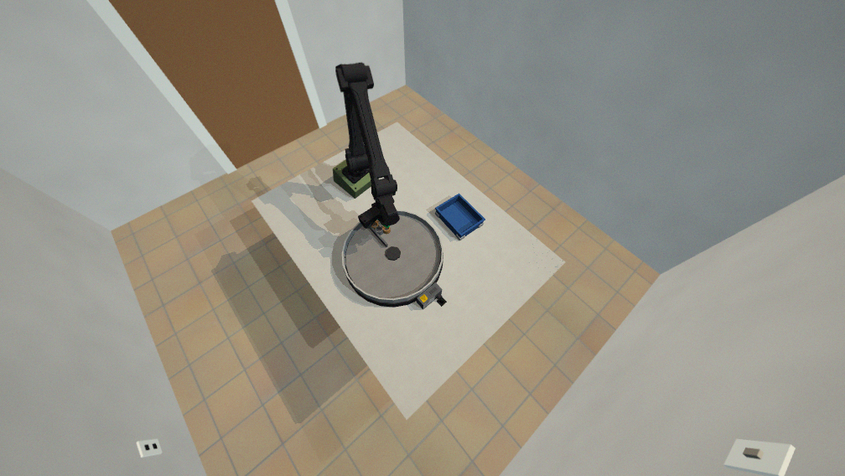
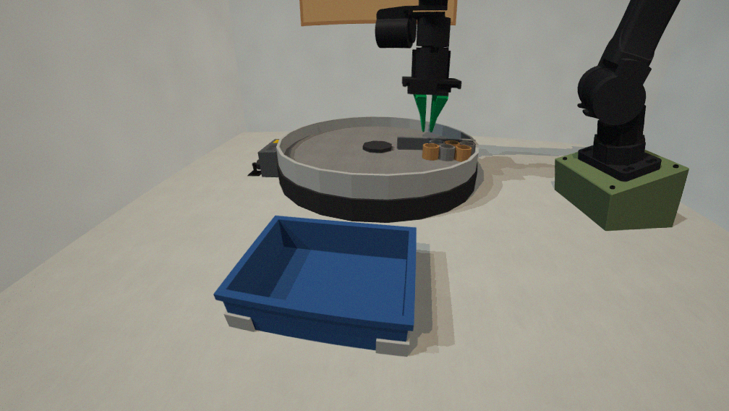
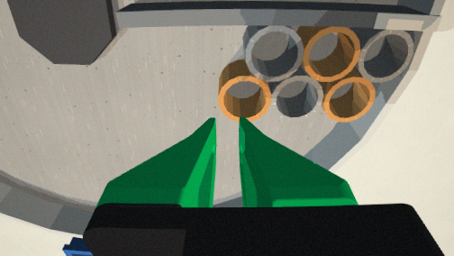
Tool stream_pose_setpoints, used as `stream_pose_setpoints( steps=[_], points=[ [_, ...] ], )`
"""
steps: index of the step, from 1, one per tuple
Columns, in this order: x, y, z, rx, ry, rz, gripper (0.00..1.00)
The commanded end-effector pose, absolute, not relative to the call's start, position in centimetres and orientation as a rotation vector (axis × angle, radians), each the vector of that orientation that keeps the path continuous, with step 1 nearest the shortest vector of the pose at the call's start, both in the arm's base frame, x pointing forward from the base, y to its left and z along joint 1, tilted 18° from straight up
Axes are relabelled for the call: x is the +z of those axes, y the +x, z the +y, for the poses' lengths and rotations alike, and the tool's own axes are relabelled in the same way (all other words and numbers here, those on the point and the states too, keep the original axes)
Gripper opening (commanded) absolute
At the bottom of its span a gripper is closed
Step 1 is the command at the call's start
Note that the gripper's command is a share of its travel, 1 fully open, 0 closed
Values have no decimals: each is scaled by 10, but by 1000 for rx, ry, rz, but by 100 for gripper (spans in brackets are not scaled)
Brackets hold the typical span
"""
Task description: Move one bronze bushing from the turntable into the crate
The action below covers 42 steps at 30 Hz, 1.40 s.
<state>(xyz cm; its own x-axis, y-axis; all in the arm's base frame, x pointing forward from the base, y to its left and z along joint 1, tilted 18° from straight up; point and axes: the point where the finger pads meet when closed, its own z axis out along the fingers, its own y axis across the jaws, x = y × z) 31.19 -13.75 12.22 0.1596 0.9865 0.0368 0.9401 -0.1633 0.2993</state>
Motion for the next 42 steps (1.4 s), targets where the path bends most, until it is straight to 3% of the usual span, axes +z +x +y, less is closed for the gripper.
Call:
stream_pose_setpoints(
  steps=[1, 37, 42],
  points=[
    [143, 331, -153, 349, 2186, 1847, 12],
    [147, 331, -153, 354, 2176, 1840, 12],
    [109, 322, -138, 333, 2223, 1879, 12]
  ],
)
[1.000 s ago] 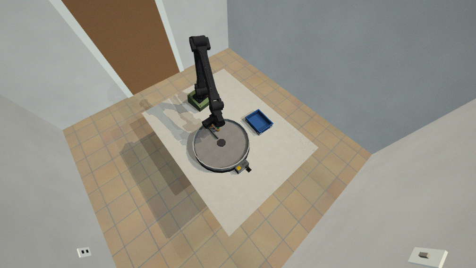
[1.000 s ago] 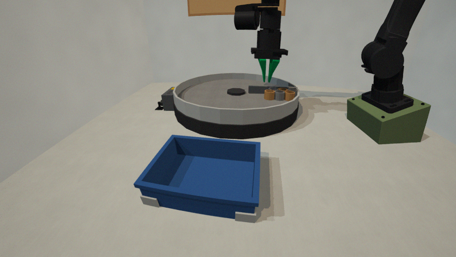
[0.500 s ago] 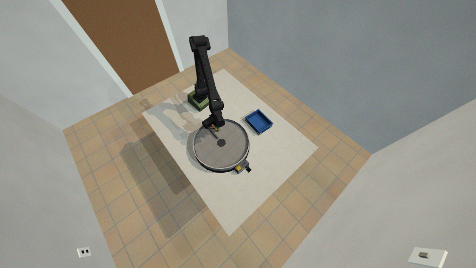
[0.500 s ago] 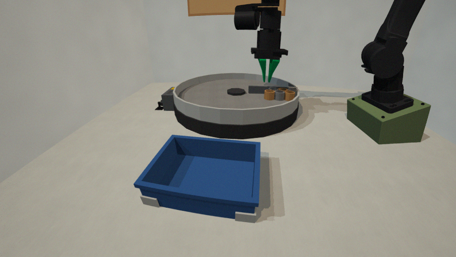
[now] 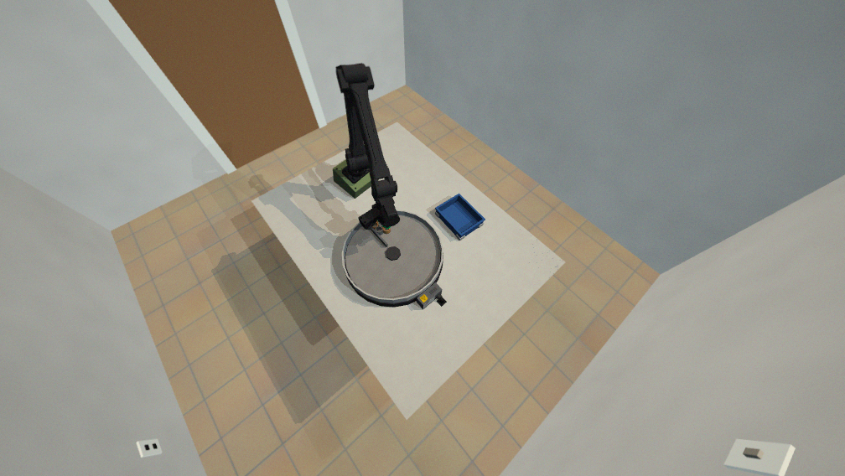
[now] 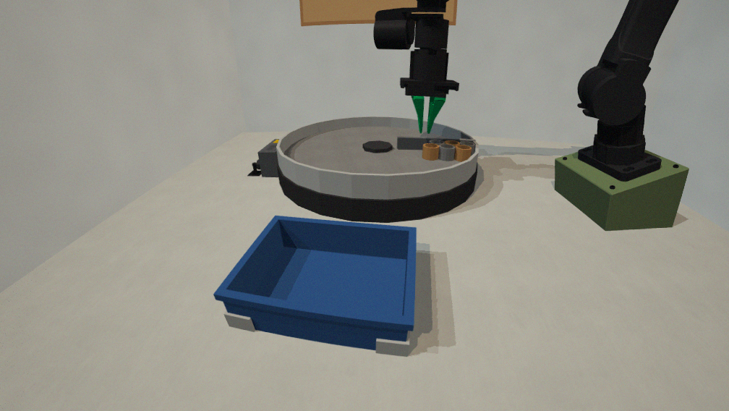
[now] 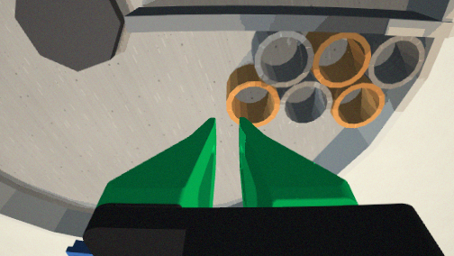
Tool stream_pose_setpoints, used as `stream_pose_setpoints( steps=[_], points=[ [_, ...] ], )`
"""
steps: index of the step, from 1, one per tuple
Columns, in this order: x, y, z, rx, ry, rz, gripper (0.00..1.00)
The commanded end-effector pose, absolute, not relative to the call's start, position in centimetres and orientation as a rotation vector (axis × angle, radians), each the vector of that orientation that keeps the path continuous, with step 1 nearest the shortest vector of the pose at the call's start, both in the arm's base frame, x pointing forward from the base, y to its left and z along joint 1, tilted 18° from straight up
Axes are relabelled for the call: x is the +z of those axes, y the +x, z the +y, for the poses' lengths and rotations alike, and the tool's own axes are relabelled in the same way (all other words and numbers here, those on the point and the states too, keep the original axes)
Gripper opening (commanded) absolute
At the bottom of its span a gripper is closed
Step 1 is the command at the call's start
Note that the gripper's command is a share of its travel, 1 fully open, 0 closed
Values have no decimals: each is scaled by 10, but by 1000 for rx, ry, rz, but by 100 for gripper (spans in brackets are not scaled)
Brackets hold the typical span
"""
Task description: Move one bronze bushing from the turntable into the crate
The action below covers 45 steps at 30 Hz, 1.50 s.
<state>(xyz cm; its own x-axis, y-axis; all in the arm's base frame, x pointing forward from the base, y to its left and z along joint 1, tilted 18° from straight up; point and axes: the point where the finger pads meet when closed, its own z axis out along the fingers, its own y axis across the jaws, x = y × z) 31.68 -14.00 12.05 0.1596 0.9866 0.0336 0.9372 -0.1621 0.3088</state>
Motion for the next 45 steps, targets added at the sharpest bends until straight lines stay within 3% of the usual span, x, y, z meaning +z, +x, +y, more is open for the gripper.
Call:
stream_pose_setpoints(
  steps=[1, 45],
  points=[
    [105, 323, -138, 332, 2222, 1880, 12],
    [105, 324, -137, 340, 2208, 1870, 12]
  ],
)
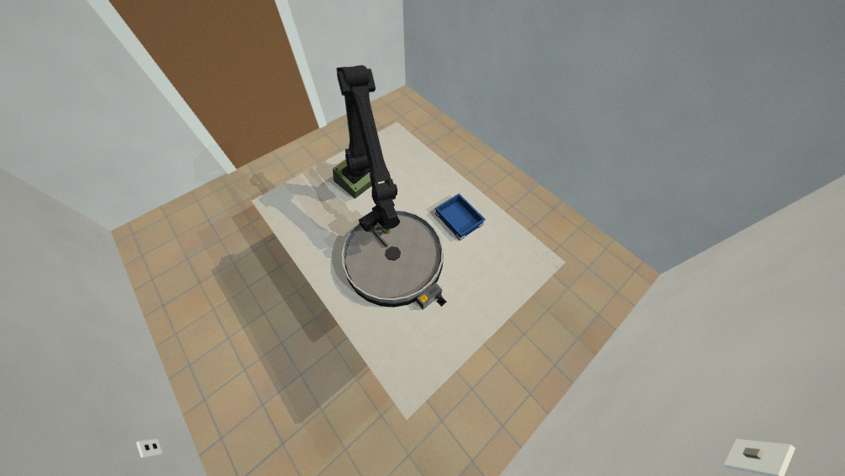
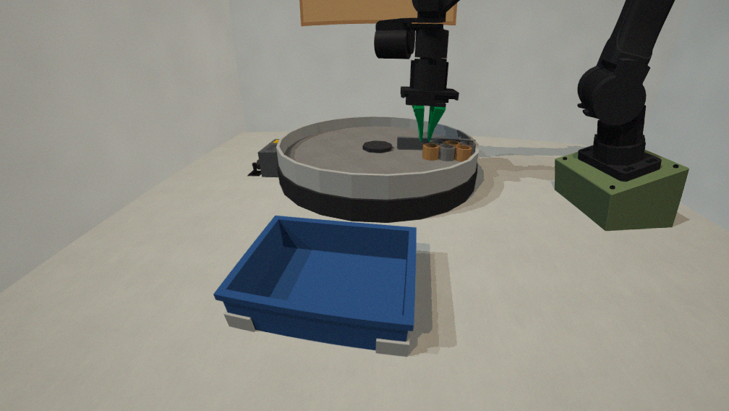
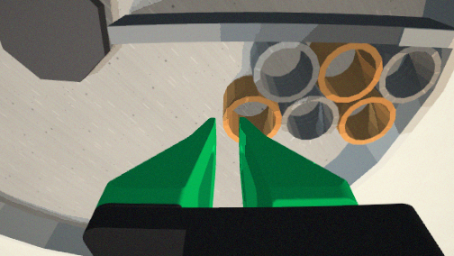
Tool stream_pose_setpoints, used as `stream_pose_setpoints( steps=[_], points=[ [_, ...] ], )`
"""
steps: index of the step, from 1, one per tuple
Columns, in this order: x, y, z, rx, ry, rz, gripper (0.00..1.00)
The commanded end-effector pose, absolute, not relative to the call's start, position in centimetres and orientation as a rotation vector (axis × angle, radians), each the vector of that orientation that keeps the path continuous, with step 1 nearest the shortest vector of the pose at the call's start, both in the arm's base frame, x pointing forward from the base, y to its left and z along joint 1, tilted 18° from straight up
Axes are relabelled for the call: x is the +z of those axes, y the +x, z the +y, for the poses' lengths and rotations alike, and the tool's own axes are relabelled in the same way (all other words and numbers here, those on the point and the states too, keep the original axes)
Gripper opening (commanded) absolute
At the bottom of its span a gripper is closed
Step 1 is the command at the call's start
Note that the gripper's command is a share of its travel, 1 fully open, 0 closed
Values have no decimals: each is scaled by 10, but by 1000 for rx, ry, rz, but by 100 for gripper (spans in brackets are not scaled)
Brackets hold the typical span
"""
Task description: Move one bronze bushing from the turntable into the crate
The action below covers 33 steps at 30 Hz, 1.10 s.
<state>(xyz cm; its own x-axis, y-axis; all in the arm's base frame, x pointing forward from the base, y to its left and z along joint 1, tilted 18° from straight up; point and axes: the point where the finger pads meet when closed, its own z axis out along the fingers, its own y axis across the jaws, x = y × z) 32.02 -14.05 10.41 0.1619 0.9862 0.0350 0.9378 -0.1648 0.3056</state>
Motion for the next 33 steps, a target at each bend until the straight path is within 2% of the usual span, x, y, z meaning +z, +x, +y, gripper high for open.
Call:
stream_pose_setpoints(
  steps=[1, 33],
  points=[
    [106, 324, -136, 341, 2206, 1869, 12],
    [110, 327, -137, 346, 2198, 1865, 12]
  ],
)
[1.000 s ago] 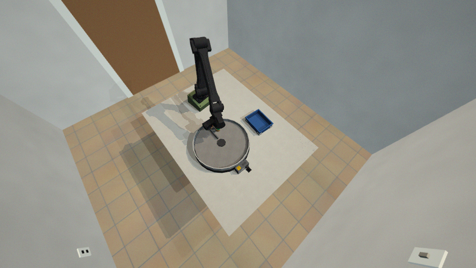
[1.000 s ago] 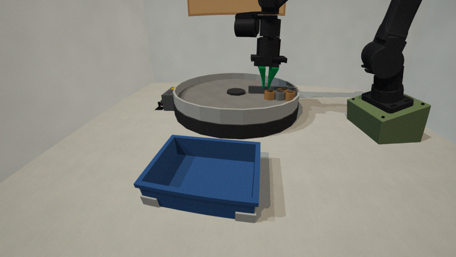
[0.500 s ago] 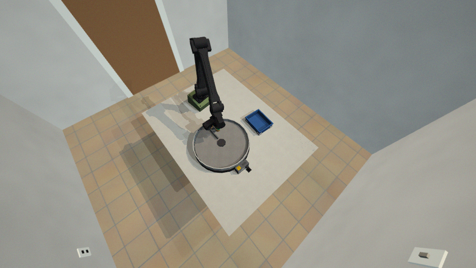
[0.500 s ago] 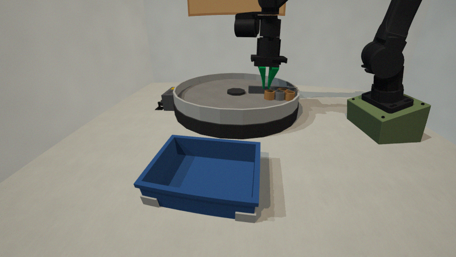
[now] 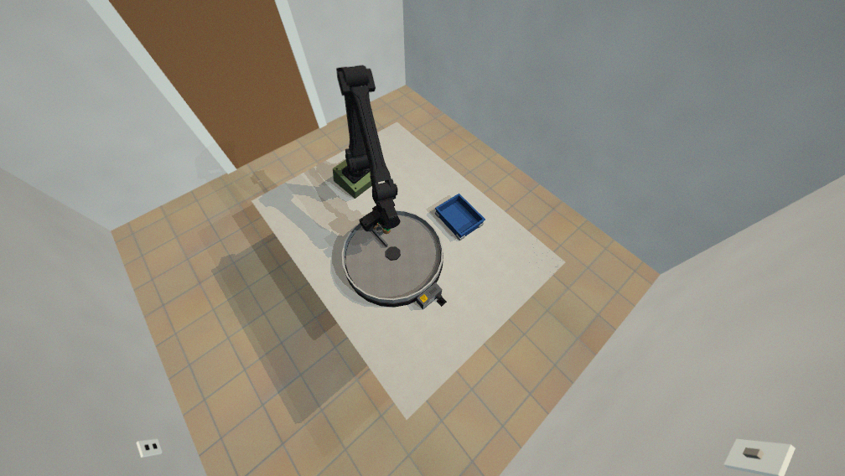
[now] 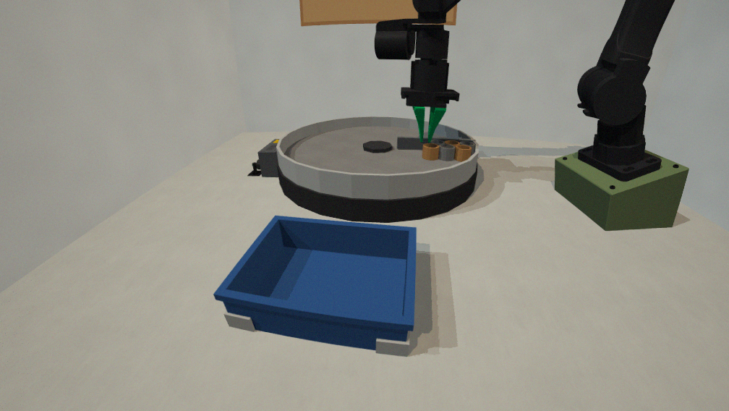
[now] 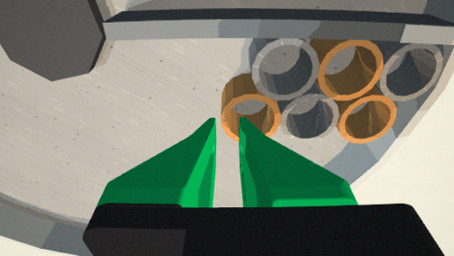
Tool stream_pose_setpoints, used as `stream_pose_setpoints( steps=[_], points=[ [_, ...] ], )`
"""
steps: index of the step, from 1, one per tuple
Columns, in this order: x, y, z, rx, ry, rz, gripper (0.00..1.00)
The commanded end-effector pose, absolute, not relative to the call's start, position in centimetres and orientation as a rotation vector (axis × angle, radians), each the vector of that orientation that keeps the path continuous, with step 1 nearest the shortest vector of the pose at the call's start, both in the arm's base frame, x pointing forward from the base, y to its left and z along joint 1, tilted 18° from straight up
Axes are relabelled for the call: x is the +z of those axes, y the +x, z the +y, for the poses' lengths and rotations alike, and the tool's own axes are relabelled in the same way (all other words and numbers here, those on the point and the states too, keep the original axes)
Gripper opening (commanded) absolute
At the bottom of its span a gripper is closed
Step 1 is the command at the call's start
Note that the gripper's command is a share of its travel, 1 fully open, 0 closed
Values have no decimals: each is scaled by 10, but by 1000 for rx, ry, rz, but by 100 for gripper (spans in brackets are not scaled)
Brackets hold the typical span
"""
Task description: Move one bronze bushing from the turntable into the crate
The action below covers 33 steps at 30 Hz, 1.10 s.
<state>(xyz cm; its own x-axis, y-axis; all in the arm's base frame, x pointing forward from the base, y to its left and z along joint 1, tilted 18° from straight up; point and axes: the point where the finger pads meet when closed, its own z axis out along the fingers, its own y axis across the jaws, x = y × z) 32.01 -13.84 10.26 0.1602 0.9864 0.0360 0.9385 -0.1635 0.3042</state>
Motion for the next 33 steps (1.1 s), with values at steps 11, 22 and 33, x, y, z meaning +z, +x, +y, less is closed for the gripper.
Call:
stream_pose_setpoints(
  steps=[11, 22, 33],
  points=[
    [101, 324, -136, 337, 2213, 1876, 12],
    [104, 326, -136, 342, 2204, 1871, 12],
    [104, 326, -136, 342, 2204, 1871, 12]
  ],
)
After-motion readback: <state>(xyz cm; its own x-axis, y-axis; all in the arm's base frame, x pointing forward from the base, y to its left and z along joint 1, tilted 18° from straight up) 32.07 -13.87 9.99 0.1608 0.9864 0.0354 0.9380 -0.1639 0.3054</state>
